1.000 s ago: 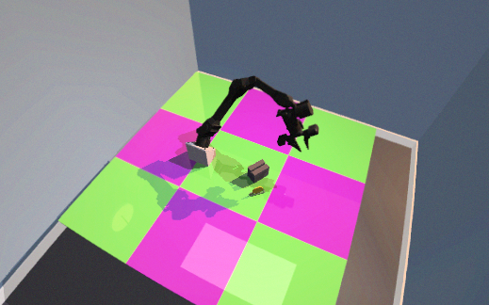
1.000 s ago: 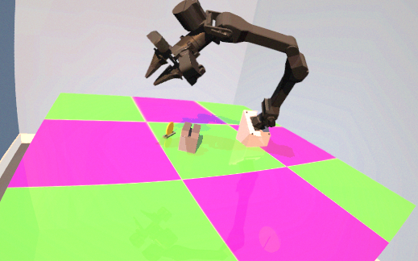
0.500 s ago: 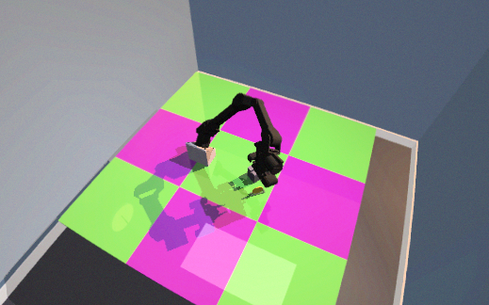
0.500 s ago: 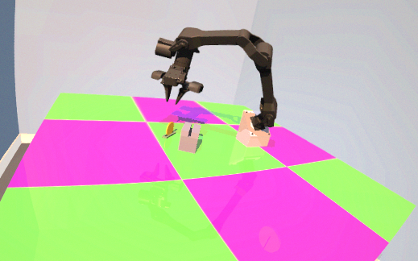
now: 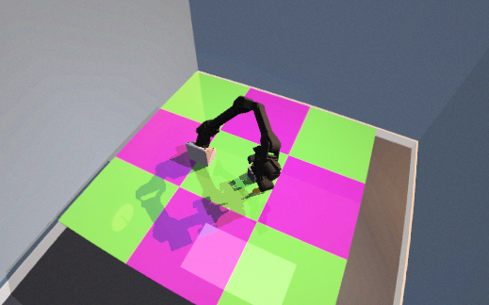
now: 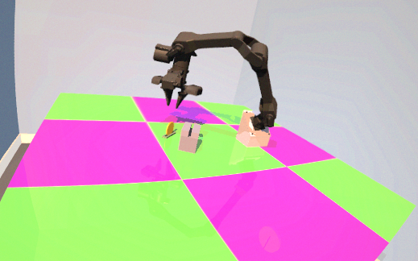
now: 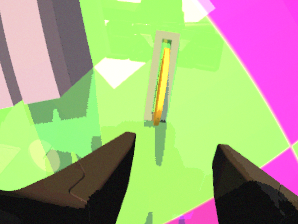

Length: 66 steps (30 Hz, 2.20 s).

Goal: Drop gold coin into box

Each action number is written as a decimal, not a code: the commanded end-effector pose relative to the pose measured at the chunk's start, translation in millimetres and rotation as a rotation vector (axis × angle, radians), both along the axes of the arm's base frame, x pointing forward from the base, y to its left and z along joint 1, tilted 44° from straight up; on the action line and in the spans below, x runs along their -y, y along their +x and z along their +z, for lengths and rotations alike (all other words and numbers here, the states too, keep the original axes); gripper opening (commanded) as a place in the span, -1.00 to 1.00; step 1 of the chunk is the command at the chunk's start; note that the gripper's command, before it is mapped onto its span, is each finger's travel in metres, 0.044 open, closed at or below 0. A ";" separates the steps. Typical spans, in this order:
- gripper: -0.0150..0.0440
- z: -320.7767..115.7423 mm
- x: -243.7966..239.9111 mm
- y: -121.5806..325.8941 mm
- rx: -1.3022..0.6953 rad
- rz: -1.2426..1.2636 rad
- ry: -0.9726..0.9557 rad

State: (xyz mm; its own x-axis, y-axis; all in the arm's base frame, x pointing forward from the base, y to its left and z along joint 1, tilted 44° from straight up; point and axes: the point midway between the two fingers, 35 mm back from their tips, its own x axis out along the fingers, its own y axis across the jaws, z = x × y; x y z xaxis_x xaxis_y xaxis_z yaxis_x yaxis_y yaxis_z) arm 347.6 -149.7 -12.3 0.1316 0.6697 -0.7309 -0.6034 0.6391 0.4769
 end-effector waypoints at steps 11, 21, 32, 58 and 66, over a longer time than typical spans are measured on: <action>0.05 -27.5 -29.8 1.7 -0.016 0.001 0.016; 0.05 -37.6 -39.0 4.1 -0.016 0.001 0.016; 0.05 -50.3 -51.2 6.4 -0.016 0.001 0.016; -0.39 -71.5 -73.4 8.4 -0.015 0.001 0.019; -0.49 -71.5 -73.4 8.4 -0.015 0.001 0.019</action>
